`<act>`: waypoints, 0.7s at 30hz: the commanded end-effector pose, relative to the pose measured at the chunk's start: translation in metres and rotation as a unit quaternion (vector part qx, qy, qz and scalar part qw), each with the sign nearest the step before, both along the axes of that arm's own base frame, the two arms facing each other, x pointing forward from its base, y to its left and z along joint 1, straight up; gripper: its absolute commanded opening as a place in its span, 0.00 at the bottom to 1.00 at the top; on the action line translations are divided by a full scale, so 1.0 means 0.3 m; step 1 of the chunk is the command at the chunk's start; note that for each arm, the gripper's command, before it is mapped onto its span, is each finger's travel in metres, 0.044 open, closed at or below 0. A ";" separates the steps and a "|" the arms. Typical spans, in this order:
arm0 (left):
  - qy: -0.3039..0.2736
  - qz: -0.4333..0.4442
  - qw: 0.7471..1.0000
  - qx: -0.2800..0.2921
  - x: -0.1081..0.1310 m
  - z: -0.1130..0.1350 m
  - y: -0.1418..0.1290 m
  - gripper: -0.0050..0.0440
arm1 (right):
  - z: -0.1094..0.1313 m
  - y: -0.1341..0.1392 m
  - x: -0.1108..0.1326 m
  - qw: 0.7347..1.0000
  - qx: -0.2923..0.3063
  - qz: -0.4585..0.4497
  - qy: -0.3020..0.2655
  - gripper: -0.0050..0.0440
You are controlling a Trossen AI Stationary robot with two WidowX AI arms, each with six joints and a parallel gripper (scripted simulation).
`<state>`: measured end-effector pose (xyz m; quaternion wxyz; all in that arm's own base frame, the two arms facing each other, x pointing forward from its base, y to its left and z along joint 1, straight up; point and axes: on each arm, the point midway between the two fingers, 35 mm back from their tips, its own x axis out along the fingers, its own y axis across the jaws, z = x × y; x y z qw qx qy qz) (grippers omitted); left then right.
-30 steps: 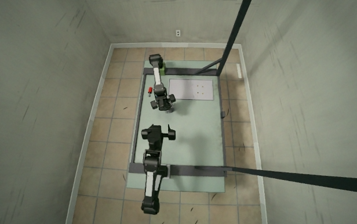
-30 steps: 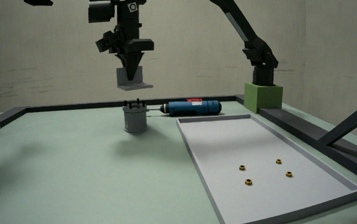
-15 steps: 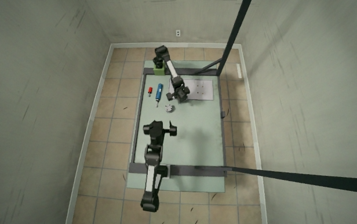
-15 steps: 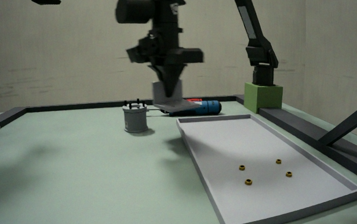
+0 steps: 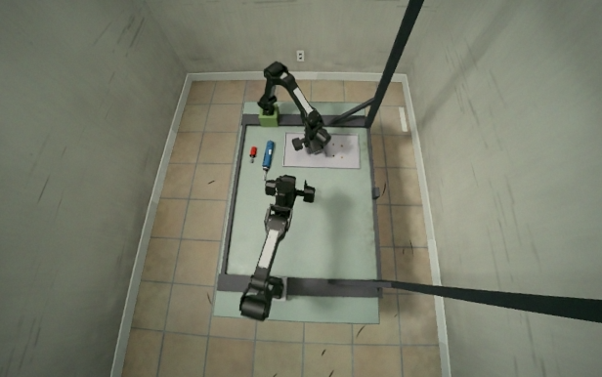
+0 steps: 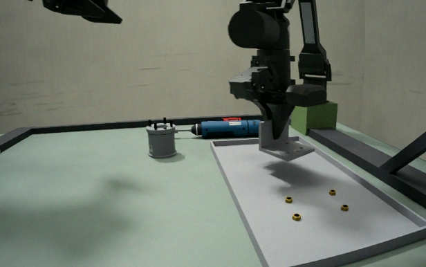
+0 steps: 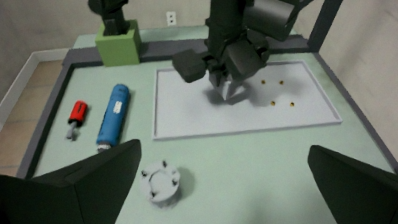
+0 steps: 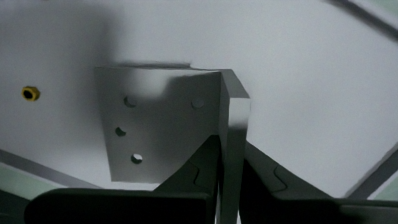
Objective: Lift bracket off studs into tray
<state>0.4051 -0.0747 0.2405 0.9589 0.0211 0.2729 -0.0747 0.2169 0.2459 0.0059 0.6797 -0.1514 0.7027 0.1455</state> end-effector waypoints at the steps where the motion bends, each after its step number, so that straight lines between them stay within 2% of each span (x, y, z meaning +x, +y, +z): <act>1: -0.016 -0.018 1.000 -0.002 0.118 -0.031 -0.061 1.00 | 0.035 0.021 -0.037 1.000 0.019 -0.004 -0.022 0.00; 2: -0.011 -0.021 1.000 -0.001 0.125 -0.063 -0.070 1.00 | 0.034 0.021 -0.040 1.000 0.019 -0.004 -0.022 0.00; 5: -0.011 -0.024 1.000 -0.001 0.140 -0.080 -0.081 1.00 | 0.033 0.021 -0.041 0.999 0.019 -0.027 -0.023 0.00; 12: -0.014 -0.022 1.000 -0.002 0.153 -0.074 -0.080 1.00 | 0.031 0.021 -0.041 0.989 0.019 -0.143 -0.025 0.00; 21: -0.013 -0.019 1.000 -0.002 0.142 -0.076 -0.075 1.00 | 0.034 0.024 -0.038 0.979 0.021 -0.200 -0.027 0.00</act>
